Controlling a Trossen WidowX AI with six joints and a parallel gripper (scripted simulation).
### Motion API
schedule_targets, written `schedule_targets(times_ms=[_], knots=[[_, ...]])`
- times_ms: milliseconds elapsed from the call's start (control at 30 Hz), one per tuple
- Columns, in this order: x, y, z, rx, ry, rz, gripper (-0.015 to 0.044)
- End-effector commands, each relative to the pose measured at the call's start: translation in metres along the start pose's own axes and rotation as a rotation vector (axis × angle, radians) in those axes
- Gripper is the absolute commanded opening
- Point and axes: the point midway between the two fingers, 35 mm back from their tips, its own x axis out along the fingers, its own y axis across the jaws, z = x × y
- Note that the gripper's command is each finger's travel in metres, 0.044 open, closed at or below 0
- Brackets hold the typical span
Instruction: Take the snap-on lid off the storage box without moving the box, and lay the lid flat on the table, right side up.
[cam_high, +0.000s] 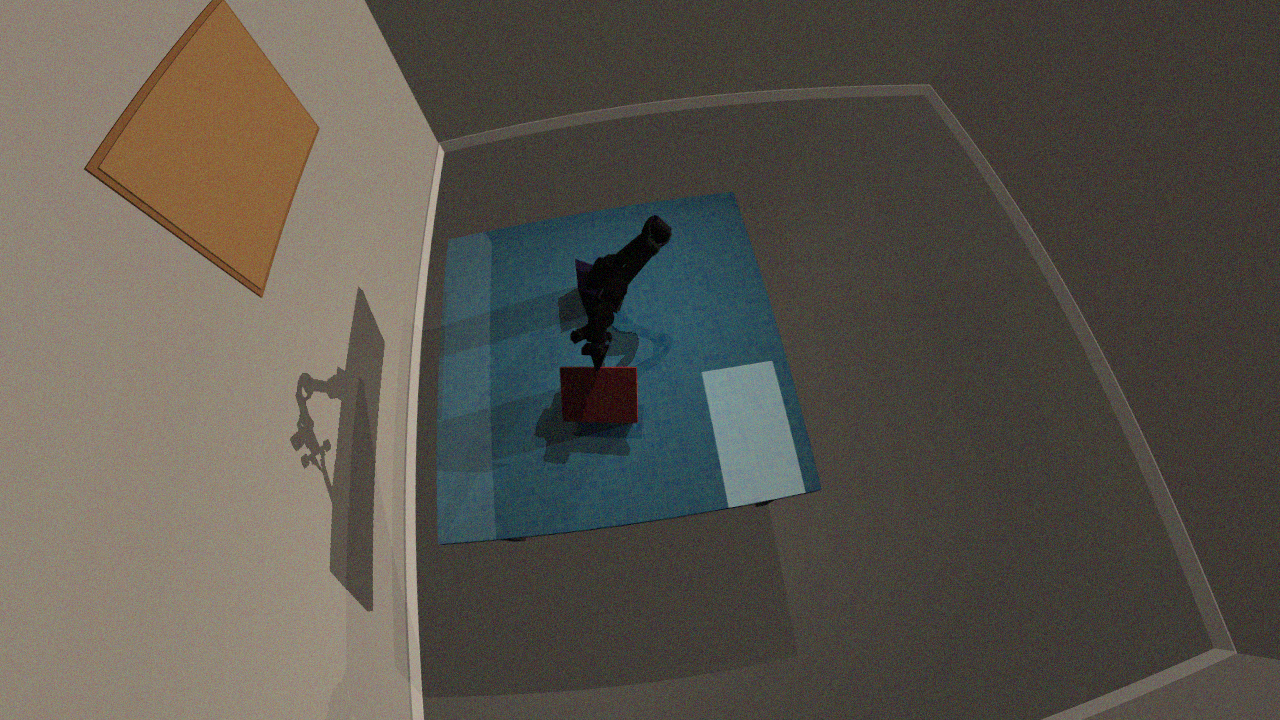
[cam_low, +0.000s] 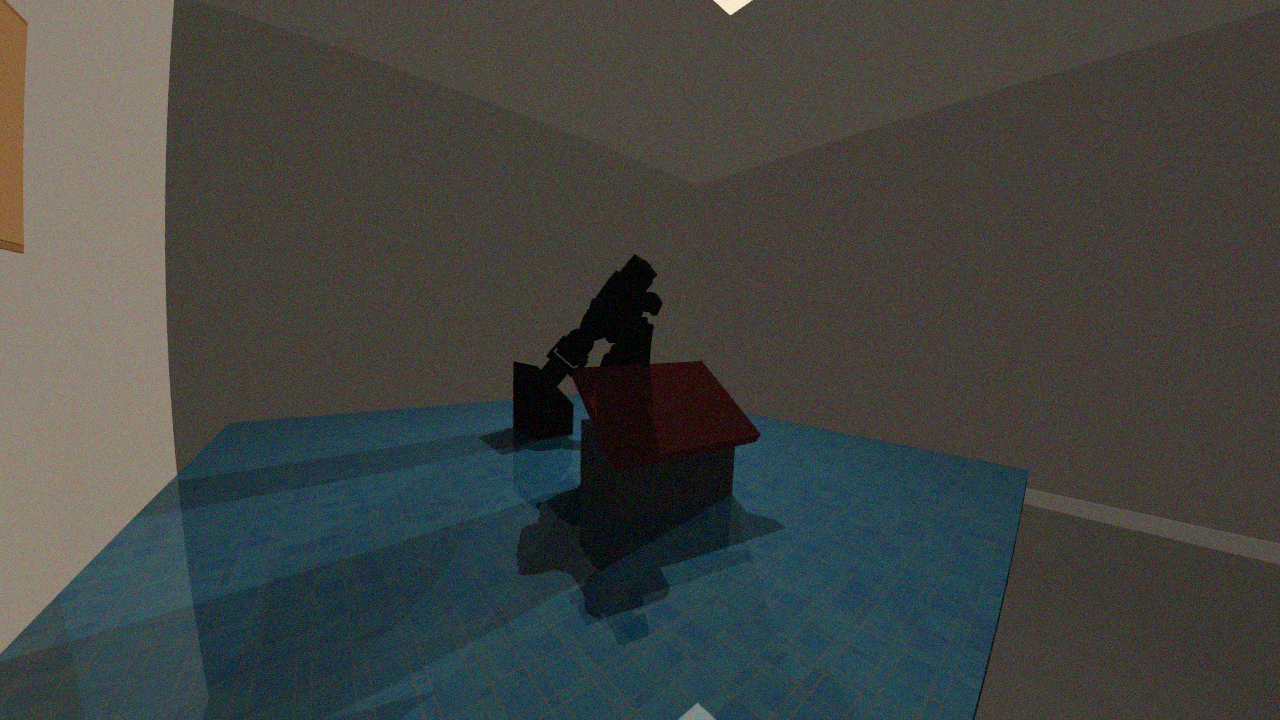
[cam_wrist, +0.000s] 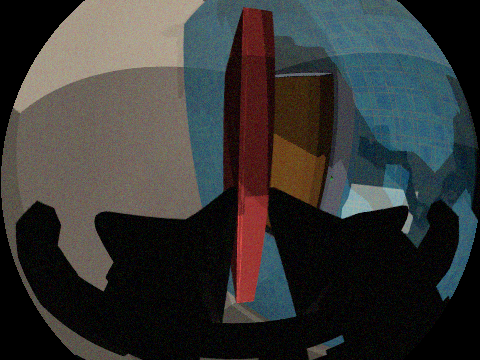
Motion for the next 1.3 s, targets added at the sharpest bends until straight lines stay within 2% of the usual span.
schedule_targets(times_ms=[0,1267], knots=[[-0.003,0.010,-0.002,-0.012,0.006,0.009,0.0000],[-0.032,0.044,-0.001,-0.013,0.004,0.009,0.0000]])
